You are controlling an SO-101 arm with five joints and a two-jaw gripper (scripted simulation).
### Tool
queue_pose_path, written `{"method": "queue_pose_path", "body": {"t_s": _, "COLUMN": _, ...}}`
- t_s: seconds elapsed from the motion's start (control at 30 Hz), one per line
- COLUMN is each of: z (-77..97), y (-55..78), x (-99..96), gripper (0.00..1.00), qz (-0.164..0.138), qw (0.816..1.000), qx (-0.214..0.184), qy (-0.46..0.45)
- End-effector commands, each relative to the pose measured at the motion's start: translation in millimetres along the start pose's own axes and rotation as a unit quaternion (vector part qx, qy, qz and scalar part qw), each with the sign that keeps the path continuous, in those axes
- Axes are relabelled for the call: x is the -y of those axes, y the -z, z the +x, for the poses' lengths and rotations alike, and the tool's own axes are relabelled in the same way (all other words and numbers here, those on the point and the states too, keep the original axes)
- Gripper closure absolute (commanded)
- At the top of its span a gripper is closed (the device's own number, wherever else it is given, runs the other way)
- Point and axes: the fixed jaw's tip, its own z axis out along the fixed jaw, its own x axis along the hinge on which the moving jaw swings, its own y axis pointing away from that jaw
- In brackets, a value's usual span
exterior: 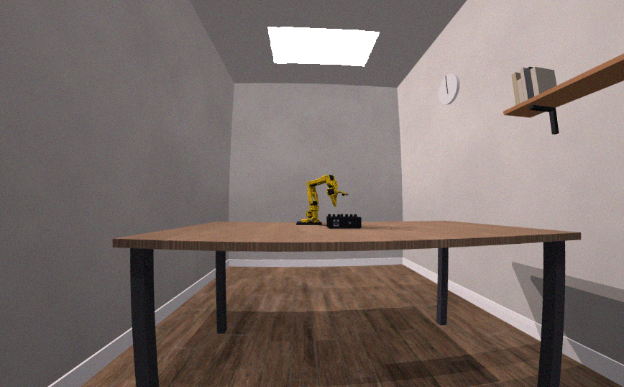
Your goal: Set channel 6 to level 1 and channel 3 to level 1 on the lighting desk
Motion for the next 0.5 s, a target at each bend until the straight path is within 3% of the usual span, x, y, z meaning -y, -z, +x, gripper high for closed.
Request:
{"method": "queue_pose_path", "body": {"t_s": 0.0, "z": 2.8, "y": 1.6, "x": -1.3, "gripper": 1.0, "qz": -0.011, "qw": 0.997, "qx": -0.018, "qy": 0.08}}
{"method": "queue_pose_path", "body": {"t_s": 0.47, "z": 8.3, "y": 4.4, "x": -1.9, "gripper": 1.0, "qz": -0.027, "qw": 0.978, "qx": -0.037, "qy": 0.203}}
